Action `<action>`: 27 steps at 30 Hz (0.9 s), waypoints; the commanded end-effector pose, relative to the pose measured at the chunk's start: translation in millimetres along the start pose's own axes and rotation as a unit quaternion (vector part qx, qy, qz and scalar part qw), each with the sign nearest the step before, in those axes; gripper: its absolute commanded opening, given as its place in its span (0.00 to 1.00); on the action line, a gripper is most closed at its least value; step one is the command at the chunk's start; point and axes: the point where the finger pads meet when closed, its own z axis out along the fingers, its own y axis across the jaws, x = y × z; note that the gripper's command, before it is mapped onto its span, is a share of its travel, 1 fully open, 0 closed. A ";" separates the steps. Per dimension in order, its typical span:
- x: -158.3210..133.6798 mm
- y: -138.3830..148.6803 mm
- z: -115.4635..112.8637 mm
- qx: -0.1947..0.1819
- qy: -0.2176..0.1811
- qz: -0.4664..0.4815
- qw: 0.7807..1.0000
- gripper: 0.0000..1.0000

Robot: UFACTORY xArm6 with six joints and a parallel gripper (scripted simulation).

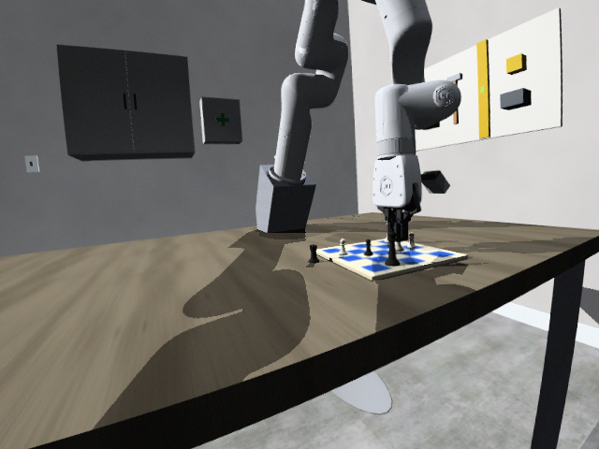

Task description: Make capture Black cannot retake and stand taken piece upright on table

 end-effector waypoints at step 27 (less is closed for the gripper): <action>0.3 0.9 -0.6 -0.001 0.000 0.000 1.000 0.42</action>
